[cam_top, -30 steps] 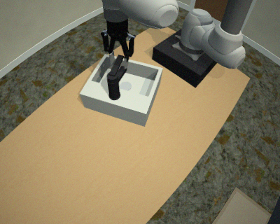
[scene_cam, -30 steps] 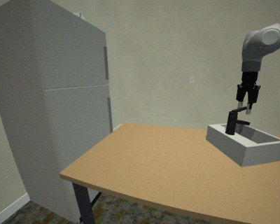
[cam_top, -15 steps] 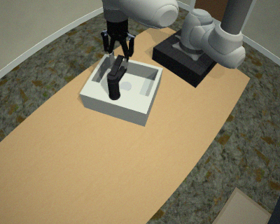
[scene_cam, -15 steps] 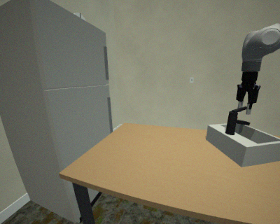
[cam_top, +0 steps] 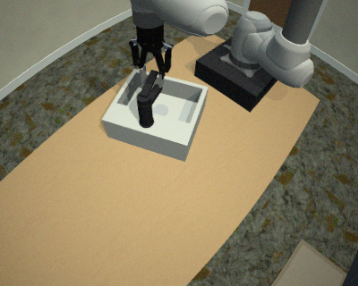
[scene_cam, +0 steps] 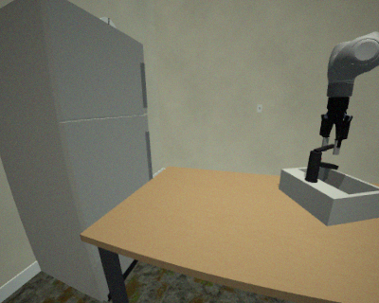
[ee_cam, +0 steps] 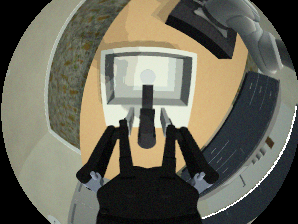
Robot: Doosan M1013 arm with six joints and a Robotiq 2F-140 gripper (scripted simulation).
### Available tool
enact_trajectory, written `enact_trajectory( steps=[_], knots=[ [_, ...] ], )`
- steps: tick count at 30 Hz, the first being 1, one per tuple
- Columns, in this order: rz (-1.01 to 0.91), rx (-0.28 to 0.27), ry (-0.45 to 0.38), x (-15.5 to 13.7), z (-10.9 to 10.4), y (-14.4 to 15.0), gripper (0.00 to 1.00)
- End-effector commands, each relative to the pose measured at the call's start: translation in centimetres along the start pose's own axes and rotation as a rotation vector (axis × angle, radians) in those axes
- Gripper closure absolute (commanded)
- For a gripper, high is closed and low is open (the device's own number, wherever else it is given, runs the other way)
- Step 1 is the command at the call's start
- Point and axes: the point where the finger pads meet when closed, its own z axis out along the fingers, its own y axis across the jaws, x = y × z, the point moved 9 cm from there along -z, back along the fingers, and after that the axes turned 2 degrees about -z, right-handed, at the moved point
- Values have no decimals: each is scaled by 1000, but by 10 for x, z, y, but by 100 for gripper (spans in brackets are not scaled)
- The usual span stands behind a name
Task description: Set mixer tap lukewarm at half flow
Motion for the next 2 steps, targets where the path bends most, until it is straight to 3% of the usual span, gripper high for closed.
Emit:
enact_trajectory(
  steps=[1, 2],
  knots=[
    [0, 0, 0, 0, 0, 0, 63],
    [0, 0, 0, 0, 0, 0, 63]
  ],
)
